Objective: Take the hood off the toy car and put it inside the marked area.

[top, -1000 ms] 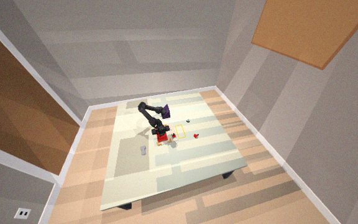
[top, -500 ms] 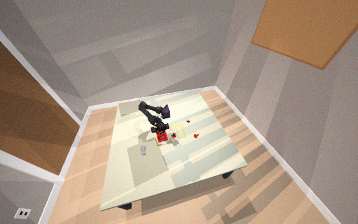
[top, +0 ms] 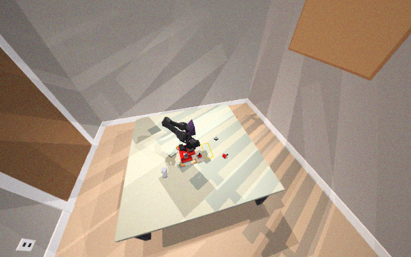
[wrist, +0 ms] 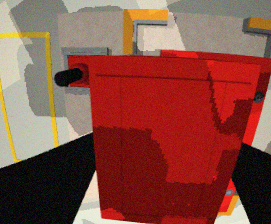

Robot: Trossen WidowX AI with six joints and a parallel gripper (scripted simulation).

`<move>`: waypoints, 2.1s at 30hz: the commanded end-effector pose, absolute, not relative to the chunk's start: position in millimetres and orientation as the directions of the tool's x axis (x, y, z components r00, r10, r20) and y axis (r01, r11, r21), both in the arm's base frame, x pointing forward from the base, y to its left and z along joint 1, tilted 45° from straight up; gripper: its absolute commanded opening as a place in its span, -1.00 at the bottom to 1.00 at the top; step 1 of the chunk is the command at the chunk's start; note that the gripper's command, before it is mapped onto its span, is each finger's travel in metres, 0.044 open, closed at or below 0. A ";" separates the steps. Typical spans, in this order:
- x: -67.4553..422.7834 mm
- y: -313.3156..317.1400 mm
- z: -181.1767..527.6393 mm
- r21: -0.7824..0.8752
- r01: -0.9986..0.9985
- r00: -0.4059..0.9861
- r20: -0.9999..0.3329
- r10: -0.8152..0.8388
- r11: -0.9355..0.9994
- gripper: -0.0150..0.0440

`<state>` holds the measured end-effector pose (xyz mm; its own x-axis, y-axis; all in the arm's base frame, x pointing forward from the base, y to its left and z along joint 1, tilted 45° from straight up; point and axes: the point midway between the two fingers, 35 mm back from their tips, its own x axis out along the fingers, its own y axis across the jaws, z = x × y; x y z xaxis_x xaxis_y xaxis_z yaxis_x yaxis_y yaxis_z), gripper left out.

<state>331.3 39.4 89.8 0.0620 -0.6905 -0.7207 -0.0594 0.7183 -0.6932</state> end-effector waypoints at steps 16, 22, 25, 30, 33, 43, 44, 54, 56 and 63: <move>318.1 131.2 12.6 -0.681 -0.053 0.071 -0.732 -0.677 0.731 -0.49; 304.9 155.9 -13.5 -0.685 -0.049 0.071 -0.728 -0.682 0.727 -0.49; 298.9 164.8 -23.6 -0.688 -0.047 0.071 -0.725 -0.685 0.724 -0.49; 298.7 165.1 -24.6 -0.688 -0.047 0.071 -0.725 -0.685 0.724 -0.49; 299.0 164.1 -25.9 -0.688 -0.047 0.071 -0.725 -0.685 0.724 -0.49; 300.3 158.8 -32.2 -0.688 -0.047 0.072 -0.725 -0.685 0.724 -0.49; 300.5 158.2 -32.8 -0.688 -0.047 0.072 -0.725 -0.685 0.724 -0.49; 301.6 152.8 -39.0 -0.688 -0.047 0.072 -0.726 -0.684 0.724 -0.49; 301.8 151.6 -40.2 -0.688 -0.047 0.072 -0.726 -0.684 0.724 -0.49; 302.4 147.7 -44.5 -0.688 -0.047 0.072 -0.725 -0.684 0.724 -0.49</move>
